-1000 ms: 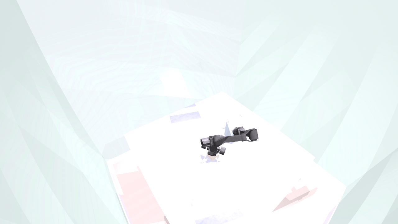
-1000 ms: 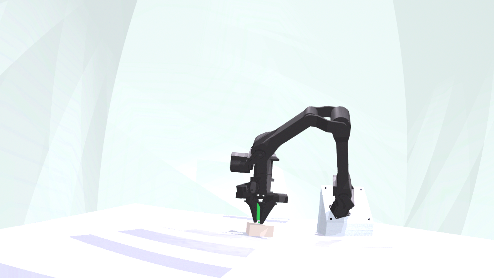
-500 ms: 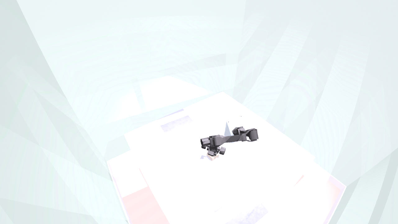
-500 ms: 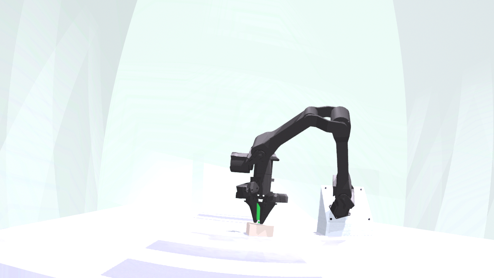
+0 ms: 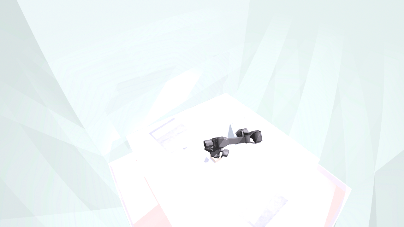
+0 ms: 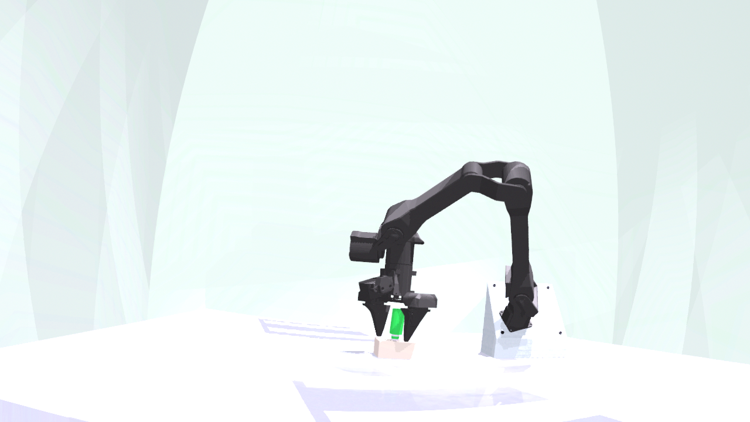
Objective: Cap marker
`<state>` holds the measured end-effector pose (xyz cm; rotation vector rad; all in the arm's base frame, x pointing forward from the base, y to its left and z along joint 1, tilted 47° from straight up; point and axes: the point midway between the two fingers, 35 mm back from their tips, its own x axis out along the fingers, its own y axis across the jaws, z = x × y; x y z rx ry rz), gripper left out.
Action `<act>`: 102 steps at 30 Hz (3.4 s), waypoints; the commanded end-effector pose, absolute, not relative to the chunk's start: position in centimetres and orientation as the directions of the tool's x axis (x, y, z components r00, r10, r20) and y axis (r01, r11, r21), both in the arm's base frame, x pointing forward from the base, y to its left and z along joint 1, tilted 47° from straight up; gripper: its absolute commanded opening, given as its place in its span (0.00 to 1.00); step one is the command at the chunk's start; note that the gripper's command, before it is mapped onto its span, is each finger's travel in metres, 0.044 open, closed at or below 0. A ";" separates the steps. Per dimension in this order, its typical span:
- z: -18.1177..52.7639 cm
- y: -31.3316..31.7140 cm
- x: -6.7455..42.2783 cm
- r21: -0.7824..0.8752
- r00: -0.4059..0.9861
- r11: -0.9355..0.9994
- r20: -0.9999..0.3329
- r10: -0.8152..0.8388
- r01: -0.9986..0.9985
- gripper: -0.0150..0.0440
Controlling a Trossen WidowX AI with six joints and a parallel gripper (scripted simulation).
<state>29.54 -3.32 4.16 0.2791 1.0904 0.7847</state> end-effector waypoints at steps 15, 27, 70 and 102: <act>10.0 -9.5 26.9 0.696 0.228 0.716 -0.688 0.689 -0.065 0.78; 10.3 -9.8 26.5 0.721 0.227 0.687 -0.688 0.690 0.096 0.25; 7.5 -7.2 27.6 0.721 0.228 0.686 -0.687 0.690 0.095 0.25; 13.9 -13.8 25.5 0.722 0.264 0.661 -0.691 0.673 0.207 0.83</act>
